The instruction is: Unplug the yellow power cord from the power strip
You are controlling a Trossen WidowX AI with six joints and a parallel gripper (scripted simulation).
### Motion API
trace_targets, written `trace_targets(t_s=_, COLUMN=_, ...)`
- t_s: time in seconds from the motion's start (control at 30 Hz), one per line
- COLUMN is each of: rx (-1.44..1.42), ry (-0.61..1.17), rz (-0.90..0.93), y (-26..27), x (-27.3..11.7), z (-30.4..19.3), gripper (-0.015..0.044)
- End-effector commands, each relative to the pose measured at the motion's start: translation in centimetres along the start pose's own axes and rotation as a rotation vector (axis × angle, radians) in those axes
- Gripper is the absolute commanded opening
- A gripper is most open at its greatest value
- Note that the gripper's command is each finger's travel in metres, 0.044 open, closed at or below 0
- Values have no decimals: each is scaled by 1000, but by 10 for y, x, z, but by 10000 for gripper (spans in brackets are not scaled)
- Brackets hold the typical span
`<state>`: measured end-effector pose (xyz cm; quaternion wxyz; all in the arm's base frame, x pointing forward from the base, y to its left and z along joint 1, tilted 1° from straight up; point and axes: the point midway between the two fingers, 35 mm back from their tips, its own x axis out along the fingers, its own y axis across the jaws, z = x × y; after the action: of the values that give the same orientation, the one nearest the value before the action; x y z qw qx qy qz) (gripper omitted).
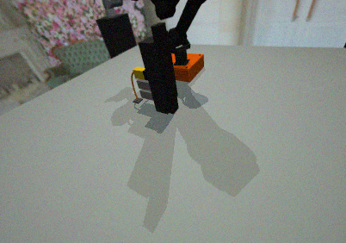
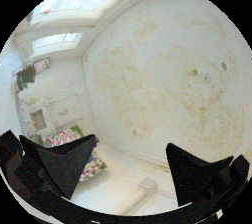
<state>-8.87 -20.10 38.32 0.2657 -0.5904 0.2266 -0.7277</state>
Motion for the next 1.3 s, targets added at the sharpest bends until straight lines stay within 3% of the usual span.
trace_targets(t_s=0.0, rx=6, ry=0, rz=4, y=1, x=1, z=0, gripper=374)
trace_targets(t_s=0.27, rx=455, ry=24, rz=286, y=68, x=29, z=23, gripper=164)
trace_targets(t_s=0.57, rx=1120, ry=269, rz=852, y=181, x=14, z=108, gripper=160)
trace_targets(t_s=0.77, rx=1371, ry=565, rz=1246, y=225, x=-39, z=183, gripper=160)
trace_targets(t_s=0.93, rx=1417, ry=883, rz=1535, y=234, x=-102, z=240, gripper=160)
trace_targets(t_s=1.1, rx=1271, ry=1289, rz=1735, y=221, x=-177, z=279, gripper=160)
trace_targets(t_s=1.27, rx=965, ry=1658, rz=1761, y=185, x=-247, z=294, gripper=160)
